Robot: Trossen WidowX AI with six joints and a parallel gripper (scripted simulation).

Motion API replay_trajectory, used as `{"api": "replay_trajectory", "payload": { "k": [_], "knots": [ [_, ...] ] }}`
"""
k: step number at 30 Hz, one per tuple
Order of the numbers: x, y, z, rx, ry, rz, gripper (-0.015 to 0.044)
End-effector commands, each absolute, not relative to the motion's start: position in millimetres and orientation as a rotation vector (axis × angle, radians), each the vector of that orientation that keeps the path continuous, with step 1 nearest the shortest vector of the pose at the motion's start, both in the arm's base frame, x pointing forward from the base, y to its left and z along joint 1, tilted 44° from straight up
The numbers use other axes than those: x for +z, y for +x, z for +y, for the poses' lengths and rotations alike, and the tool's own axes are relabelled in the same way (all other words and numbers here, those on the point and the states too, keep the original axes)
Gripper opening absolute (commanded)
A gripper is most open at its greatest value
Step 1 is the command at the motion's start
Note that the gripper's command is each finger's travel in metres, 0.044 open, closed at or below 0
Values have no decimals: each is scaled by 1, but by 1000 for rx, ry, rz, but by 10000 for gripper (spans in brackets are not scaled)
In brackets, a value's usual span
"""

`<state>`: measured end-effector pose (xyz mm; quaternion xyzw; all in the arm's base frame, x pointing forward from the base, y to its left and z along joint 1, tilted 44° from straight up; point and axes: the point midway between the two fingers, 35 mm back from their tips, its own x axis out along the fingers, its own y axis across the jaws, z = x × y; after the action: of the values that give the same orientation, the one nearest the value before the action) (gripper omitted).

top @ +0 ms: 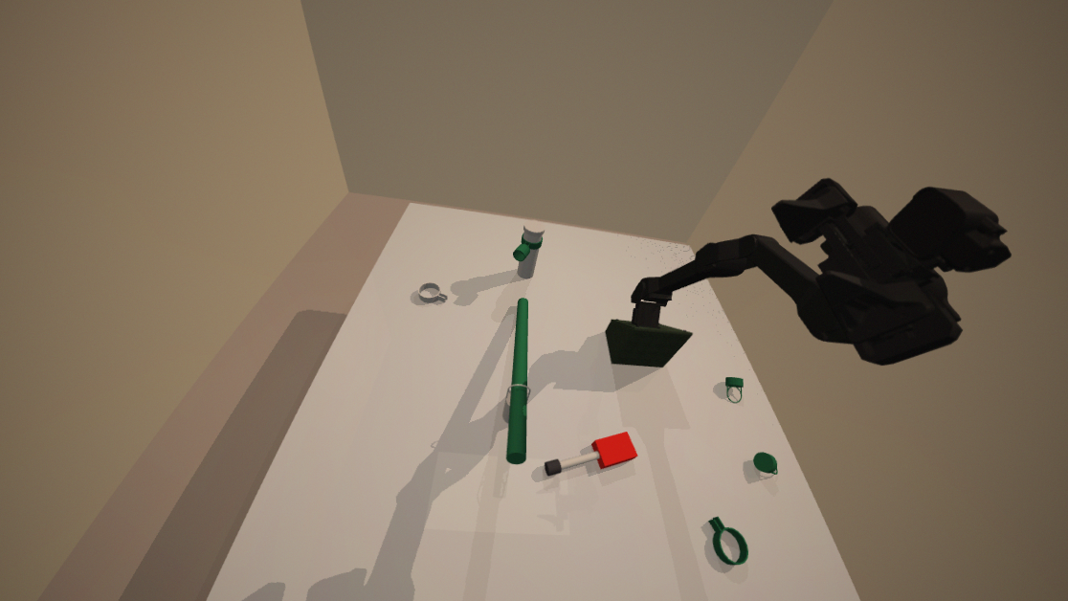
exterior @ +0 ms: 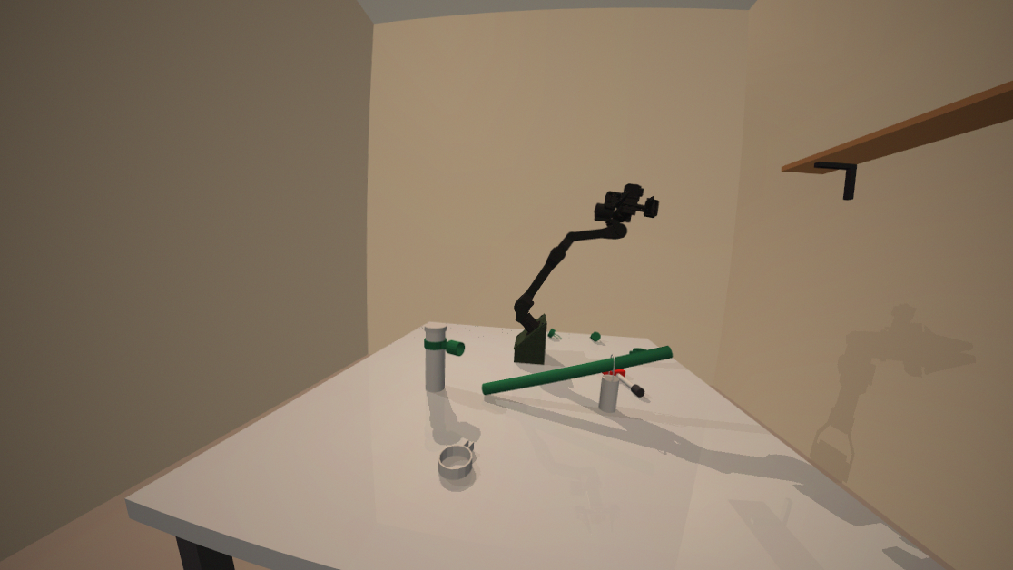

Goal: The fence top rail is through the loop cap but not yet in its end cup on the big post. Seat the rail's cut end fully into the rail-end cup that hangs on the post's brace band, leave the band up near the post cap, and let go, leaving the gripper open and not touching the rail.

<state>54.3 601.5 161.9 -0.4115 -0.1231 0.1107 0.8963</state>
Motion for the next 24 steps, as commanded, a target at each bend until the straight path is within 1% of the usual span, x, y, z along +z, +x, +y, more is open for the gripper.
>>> {"api": "replay_trajectory", "payload": {
  "k": [1, 2, 6, 14, 19, 24],
  "knots": [
    [162, 55, 601, 229, -852, -255, 426],
    [163, 57, 601, 228, -851, -253, 440],
    [167, 80, 600, 216, -838, -236, 440],
    [185, 168, 582, 176, -851, -169, 440],
    [192, 226, 554, 154, -861, -95, 440],
    [190, 280, 508, 124, -871, 14, 440]
  ]
}}
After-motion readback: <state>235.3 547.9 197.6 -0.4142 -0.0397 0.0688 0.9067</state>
